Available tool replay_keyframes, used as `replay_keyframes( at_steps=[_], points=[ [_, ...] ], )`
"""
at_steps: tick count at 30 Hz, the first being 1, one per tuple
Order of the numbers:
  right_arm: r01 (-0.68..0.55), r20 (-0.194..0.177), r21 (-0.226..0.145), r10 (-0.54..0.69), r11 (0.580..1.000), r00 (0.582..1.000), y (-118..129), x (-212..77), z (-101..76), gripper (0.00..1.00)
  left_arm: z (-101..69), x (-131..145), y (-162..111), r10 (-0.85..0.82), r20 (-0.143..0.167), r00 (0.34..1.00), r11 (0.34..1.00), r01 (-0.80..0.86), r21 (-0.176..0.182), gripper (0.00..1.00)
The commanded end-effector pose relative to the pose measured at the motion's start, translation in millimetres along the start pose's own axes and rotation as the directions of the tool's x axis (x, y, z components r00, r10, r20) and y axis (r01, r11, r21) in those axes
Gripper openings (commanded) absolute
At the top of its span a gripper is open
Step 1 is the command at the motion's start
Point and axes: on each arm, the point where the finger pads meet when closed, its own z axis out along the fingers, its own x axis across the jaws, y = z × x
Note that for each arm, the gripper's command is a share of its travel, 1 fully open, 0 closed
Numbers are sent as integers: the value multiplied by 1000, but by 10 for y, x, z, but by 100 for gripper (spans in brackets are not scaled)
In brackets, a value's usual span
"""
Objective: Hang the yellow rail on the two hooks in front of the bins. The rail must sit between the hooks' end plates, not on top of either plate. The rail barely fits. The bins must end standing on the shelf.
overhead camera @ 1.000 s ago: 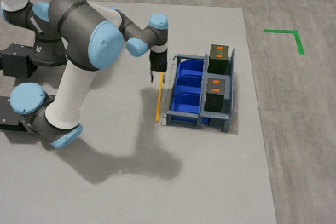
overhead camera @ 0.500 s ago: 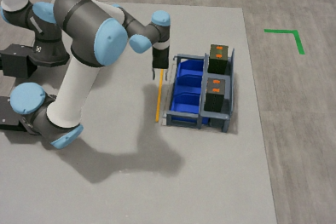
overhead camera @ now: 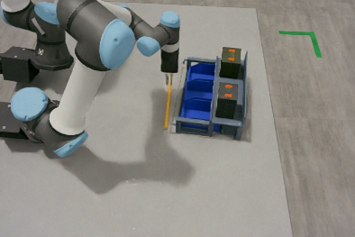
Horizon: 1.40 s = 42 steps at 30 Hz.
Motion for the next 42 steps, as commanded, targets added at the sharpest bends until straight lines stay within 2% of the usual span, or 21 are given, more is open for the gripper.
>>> replay_keyframes(
  at_steps=[1,20,27,39,40,42],
  points=[
    [1,2,-1,-1,1000,1000,17,-11,-7,0,-2,7,-3,-1,0,1000,1000,1,-2,100],
    [1,2,-1,-1,1000,1000,19,-11,-3,0,-2,7,-3,-1,0,1000,1000,1,-2,100],
    [1,-1,3,-1,1000,1000,-13,3,234,0,-2,7,-3,-1,0,1000,1000,1,-2,100],
    [1,2,-2,-1,1000,1000,12,-9,213,0,-2,7,-3,-1,0,1000,1000,1,-2,100],
    [0,1,-1,0,1000,1000,1,-3,212,74,-2,7,-3,-1,0,1000,1000,1,-2,100],
    [0,1,-1,0,1000,1000,-1,-3,213,74,-2,7,-3,-1,0,1000,1000,1,-2,100]
  ],
)
